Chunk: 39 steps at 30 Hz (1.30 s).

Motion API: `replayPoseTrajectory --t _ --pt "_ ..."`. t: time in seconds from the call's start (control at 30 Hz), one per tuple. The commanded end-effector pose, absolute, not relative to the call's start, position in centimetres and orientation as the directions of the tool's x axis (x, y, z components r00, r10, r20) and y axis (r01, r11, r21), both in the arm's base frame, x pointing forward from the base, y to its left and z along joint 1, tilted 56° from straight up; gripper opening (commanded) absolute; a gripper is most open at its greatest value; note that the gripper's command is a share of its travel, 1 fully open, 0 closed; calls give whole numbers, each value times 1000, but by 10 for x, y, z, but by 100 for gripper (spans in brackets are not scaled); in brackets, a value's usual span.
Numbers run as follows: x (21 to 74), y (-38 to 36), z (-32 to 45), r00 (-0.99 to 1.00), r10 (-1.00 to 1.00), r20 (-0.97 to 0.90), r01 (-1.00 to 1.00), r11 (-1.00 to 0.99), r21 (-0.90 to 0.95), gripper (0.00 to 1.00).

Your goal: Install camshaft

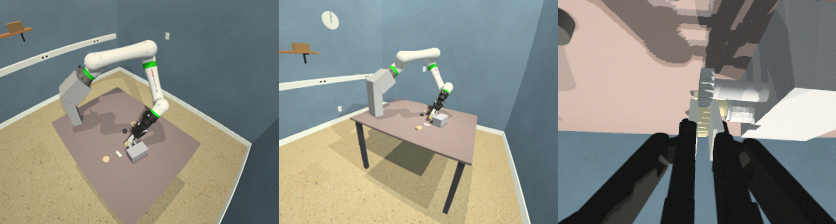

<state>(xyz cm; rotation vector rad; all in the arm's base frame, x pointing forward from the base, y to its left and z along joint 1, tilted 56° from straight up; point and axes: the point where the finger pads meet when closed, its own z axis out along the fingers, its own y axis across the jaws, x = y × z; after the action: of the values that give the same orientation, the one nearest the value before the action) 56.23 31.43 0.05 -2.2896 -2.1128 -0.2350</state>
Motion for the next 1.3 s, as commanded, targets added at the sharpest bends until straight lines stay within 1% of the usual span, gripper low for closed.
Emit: replayPoseTrajectory --t 0.0,0.17,0.2,1.27 --pt "563 314 1 75 990 122 992 -86 90 14" --pt "563 314 1 75 990 122 992 -86 90 14" --pt "563 314 1 75 990 122 992 -86 90 27" --pt "563 314 1 75 990 122 992 -86 90 27"
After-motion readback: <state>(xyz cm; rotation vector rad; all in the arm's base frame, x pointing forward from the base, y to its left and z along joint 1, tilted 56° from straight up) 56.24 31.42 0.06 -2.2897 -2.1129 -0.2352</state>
